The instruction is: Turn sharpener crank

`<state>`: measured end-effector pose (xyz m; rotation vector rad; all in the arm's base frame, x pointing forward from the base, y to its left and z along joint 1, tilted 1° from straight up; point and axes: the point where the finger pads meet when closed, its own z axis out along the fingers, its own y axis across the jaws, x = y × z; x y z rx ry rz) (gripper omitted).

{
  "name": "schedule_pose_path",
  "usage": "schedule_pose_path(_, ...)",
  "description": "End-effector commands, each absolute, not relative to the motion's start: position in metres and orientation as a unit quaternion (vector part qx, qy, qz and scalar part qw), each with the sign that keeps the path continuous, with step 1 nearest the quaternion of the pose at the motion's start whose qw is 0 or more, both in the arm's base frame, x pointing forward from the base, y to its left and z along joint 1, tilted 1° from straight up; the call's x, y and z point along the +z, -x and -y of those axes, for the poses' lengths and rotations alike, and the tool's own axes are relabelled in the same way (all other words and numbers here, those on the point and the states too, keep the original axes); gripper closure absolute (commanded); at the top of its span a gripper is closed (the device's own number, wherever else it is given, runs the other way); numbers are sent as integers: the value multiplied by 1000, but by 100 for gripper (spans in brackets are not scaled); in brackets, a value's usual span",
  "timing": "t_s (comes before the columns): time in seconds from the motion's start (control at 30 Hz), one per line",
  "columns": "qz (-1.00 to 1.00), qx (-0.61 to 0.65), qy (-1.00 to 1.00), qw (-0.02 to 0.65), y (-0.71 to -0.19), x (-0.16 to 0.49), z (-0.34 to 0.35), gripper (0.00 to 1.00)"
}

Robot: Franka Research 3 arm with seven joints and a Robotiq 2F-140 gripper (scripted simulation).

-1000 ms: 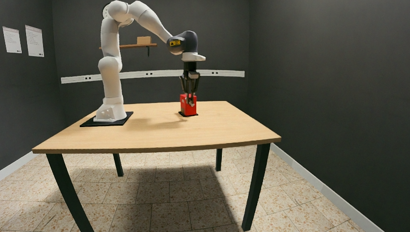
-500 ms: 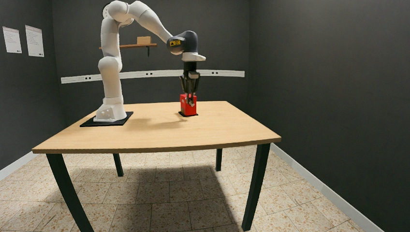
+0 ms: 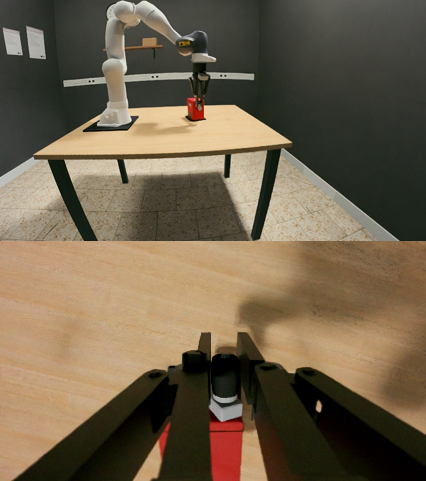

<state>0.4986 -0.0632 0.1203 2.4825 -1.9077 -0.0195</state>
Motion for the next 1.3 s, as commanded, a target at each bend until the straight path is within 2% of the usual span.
schedule_pose_path(0.0, 610, -4, -792, 3, -504, 121, 62, 90)
schedule_pose_path(1.27, 610, -4, -792, 3, -546, 113, 51, 90)
